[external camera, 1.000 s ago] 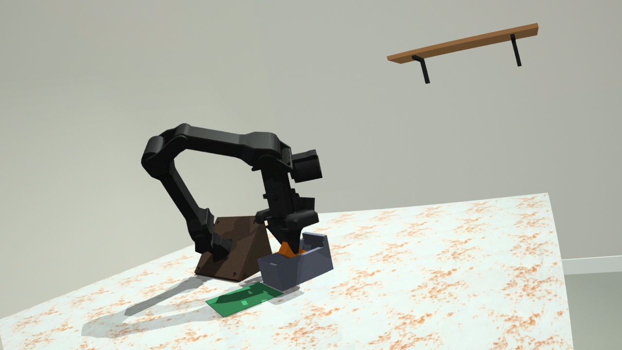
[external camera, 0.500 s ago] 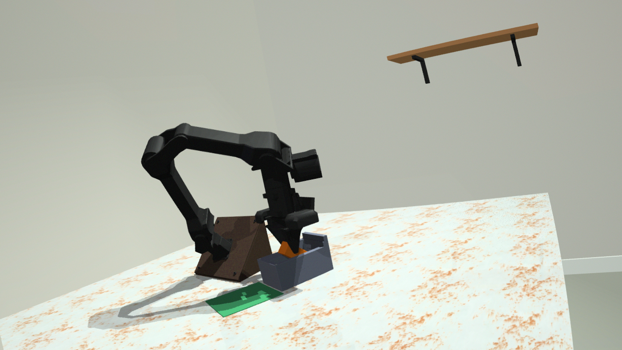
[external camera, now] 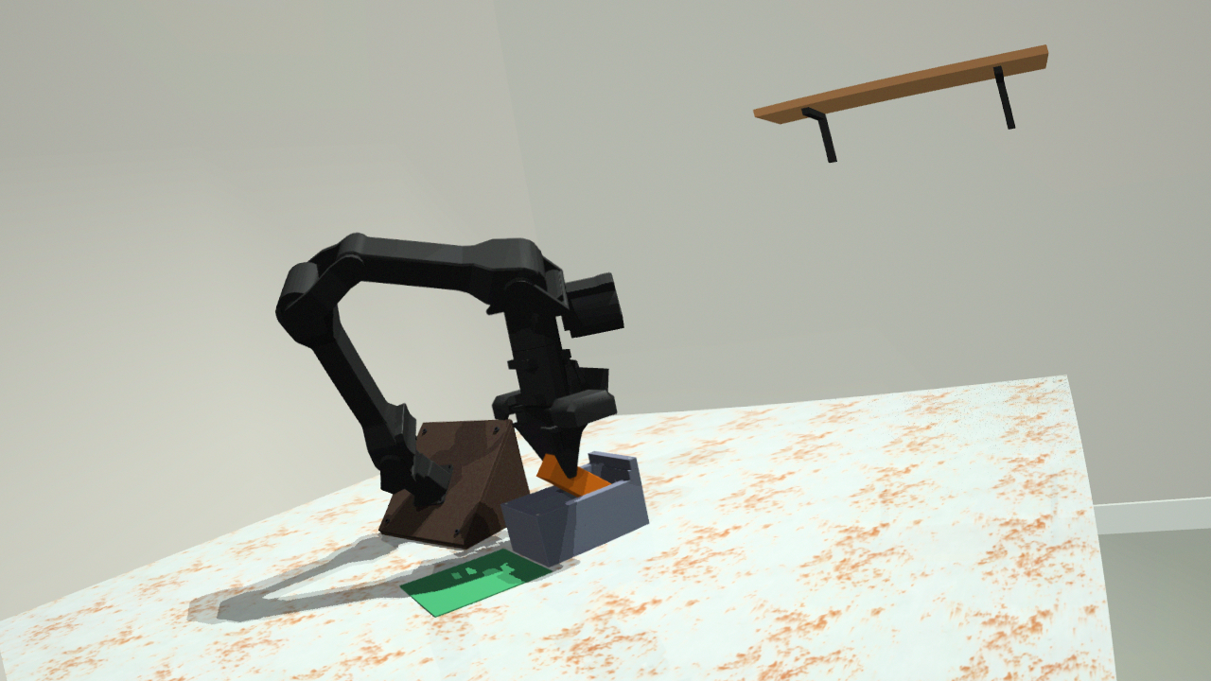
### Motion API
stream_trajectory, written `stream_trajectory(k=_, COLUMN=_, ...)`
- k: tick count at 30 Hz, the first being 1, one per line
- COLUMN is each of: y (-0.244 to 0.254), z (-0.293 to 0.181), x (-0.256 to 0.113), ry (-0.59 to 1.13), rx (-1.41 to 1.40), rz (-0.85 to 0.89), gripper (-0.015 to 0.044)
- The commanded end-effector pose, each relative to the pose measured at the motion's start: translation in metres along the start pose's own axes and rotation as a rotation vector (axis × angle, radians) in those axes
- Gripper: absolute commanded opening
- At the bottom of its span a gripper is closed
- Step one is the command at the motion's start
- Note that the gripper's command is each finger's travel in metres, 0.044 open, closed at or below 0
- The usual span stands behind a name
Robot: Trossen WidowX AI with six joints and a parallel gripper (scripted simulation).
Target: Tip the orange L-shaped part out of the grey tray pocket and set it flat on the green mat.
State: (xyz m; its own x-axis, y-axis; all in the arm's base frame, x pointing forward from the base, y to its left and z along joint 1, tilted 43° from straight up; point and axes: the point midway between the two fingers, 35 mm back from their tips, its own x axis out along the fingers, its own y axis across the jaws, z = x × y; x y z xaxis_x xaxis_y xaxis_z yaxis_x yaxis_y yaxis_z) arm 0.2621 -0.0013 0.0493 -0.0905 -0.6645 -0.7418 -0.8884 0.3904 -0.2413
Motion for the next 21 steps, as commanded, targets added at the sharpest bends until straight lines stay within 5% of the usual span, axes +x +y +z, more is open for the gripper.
stream_trajectory(k=1, y=0.0, z=0.0, x=-0.007, ry=-0.004, rx=0.004, rz=0.002, gripper=0.0)
stream_trajectory(k=21, y=0.0, z=0.0, x=-0.039, ry=-0.004, rx=0.003, rz=0.003, gripper=0.0)
